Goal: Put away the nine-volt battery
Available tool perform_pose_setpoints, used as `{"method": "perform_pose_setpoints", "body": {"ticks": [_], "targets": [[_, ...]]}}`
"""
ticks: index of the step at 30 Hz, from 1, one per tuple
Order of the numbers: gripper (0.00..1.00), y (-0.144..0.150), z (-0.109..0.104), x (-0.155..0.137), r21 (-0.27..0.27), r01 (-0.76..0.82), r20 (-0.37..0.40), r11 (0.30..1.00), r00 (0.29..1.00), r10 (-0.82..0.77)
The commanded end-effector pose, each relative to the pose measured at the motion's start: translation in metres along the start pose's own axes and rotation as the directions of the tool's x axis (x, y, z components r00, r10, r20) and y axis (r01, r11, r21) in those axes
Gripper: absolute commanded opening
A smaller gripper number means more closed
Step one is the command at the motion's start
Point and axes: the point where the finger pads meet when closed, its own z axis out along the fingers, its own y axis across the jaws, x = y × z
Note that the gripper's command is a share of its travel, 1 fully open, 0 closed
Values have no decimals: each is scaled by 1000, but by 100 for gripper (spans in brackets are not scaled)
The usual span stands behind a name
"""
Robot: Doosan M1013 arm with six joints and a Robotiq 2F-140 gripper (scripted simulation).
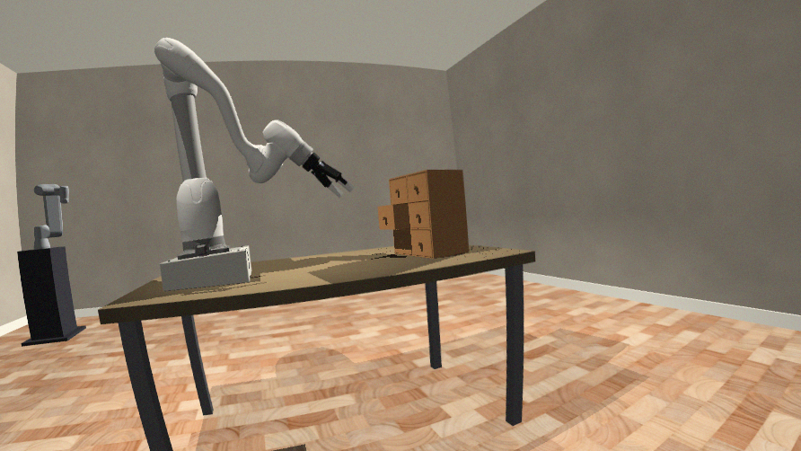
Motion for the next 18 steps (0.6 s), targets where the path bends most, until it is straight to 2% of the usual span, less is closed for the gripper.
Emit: {"method": "perform_pose_setpoints", "body": {"ticks": [1, 2, 4, 8, 18], "targets": [[100, -2, -2, -3, -91, 0, -185, 996, 983, -16], [100, -2, -3, -4, -90, 0, -214, 996, 977, -19], [100, -2, -3, -4, -90, 0, -214, 996, 977, -19], [100, -2, -6, -6, -90, 0, -321, 996, 947, -29], [100, -3, -11, -12, -90, 0, -536, 996, 843, -48]]}}
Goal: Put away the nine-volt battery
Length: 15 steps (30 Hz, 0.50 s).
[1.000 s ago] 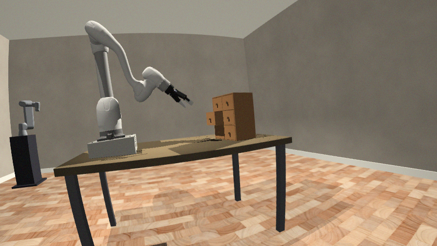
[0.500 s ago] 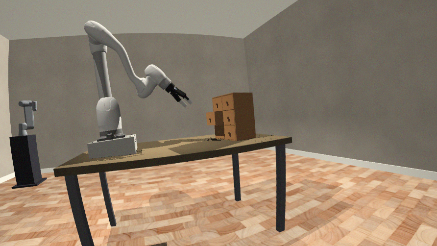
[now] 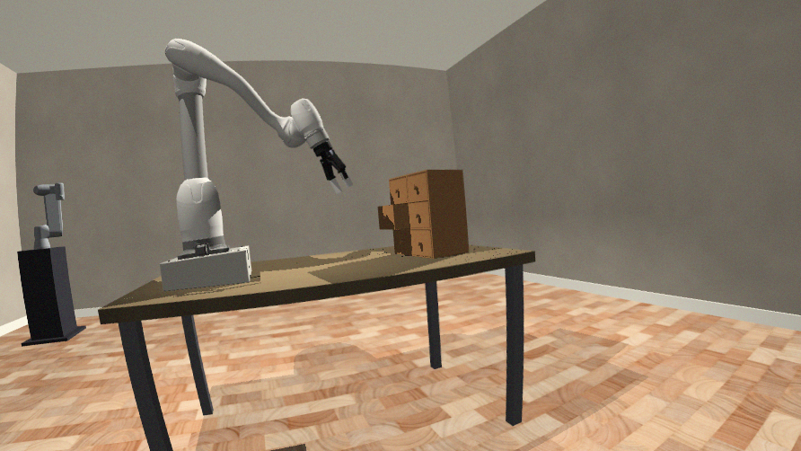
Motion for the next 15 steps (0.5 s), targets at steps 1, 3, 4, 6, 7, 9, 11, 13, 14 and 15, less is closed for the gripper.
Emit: {"method": "perform_pose_setpoints", "body": {"ticks": [1, 3, 4, 6, 7, 9, 11, 13, 14, 15], "targets": [[100, -11, -1, -3, -95, 17, -190, 995, 981, -35], [100, -11, -1, -3, -95, 17, -190, 995, 981, -35], [100, -11, -1, -3, -95, 17, -209, 995, 977, -37], [100, -11, -2, -3, -95, 17, -243, 995, 969, -40], [100, -11, -3, -4, -95, 17, -259, 995, 965, -41], [100, -11, -4, -4, -95, 17, -287, 995, 957, -44], [100, -11, -4, -4, -95, 17, -312, 995, 949, -46], [100, -11, -5, -5, -95, 17, -334, 995, 941, -48], [100, -11, -5, -5, -95, 17, -343, 995, 938, -49], [100, -11, -6, -5, -95, 17, -352, 995, 935, -50]]}}
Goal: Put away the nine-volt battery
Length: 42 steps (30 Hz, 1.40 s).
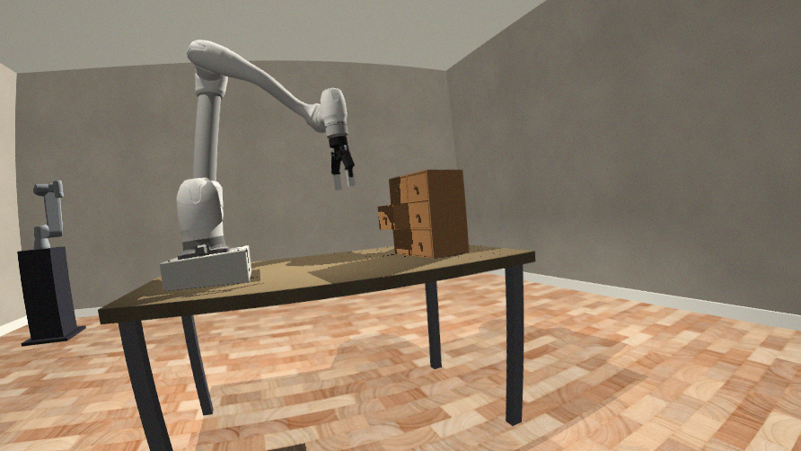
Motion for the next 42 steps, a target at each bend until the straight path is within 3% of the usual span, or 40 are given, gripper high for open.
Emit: {"method": "perform_pose_setpoints", "body": {"ticks": [1, 13, 34, 42], "targets": [[100, 0, -1, 0, 0, 0, -42, 1000, 999, 0], [100, 0, -2, 0, 0, 0, -84, 1000, 996, 0], [100, 0, -3, 0, 0, -1, -87, 1000, 996, 1], [100, -1, -2, 2, 6, -76, -87, 997, 993, 77]]}}
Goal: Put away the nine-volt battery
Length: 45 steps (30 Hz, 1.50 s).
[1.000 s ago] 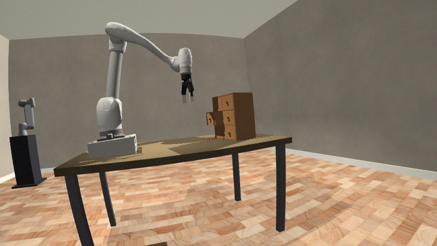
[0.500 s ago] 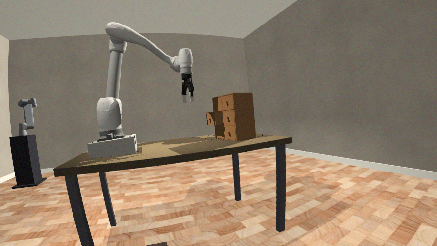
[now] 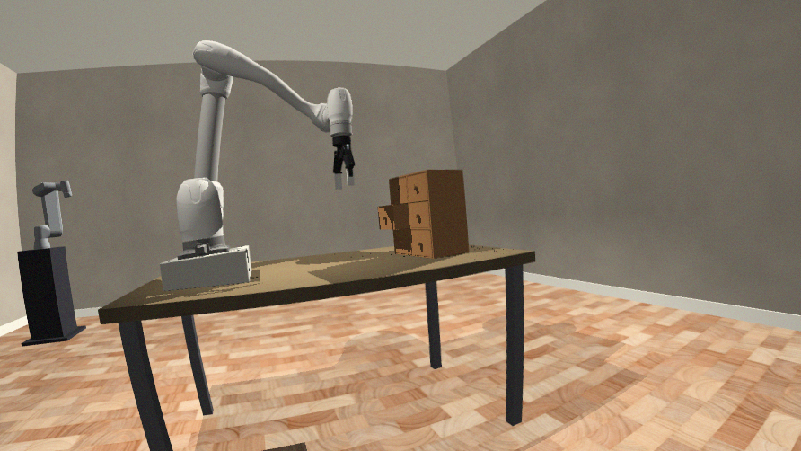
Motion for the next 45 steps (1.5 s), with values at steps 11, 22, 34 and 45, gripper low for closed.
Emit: {"method": "perform_pose_setpoints", "body": {"ticks": [11, 22, 34, 45], "targets": [[100, -9, 2, 20, -3, -558, -1, 830, 830, 558], [100, -19, 6, 47, -13, -903, -16, 430, 431, 902], [100, -29, 11, 77, -7, -989, -42, -145, -145, 989], [100, -34, 15, 92, 15, -765, -57, -644, -644, 763]]}}
